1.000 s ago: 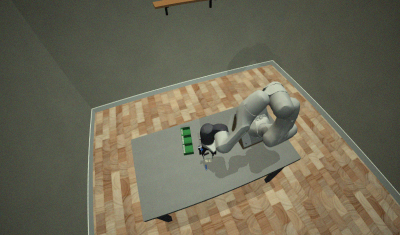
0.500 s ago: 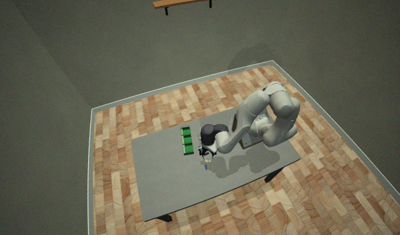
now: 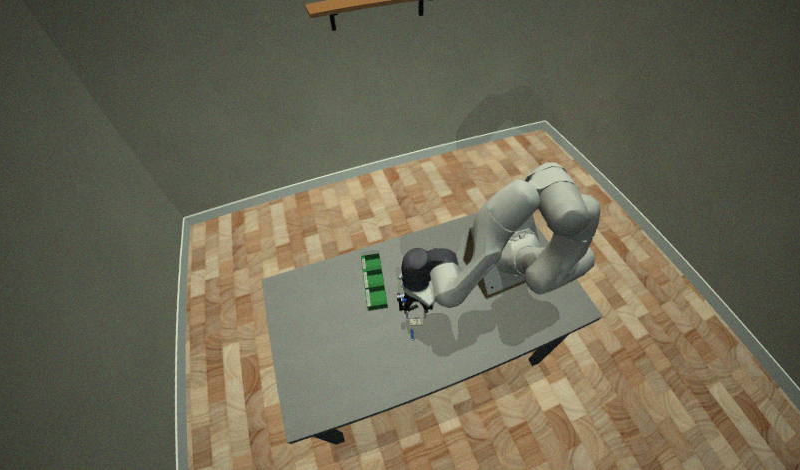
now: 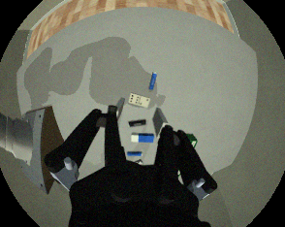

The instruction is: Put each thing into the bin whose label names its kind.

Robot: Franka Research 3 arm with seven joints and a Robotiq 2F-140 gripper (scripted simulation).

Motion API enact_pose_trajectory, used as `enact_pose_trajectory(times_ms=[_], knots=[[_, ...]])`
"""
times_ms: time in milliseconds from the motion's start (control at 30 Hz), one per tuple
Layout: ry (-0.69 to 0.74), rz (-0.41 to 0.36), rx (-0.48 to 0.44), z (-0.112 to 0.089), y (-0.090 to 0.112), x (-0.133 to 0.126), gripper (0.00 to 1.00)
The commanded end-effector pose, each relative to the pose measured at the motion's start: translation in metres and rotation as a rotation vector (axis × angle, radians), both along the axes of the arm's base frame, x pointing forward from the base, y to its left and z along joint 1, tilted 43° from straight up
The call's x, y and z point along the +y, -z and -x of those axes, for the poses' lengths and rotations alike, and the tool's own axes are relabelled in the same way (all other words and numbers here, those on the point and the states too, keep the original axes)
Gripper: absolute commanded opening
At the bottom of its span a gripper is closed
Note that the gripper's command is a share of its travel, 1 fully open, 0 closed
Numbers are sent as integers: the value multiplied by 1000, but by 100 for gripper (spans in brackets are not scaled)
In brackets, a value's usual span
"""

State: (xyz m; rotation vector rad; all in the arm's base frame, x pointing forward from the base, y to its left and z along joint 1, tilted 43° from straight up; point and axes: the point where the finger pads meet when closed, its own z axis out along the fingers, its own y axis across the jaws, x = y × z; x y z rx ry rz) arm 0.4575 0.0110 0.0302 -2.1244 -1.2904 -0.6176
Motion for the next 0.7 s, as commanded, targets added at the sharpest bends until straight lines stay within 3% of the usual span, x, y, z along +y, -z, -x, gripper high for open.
enact_pose_trajectory(times_ms=[0,467,667], knots=[[-2,3,-4,-1,2,2,41],[-2,3,-4,-8,39,36,41],[-2,3,-4,-10,40,35,41]])
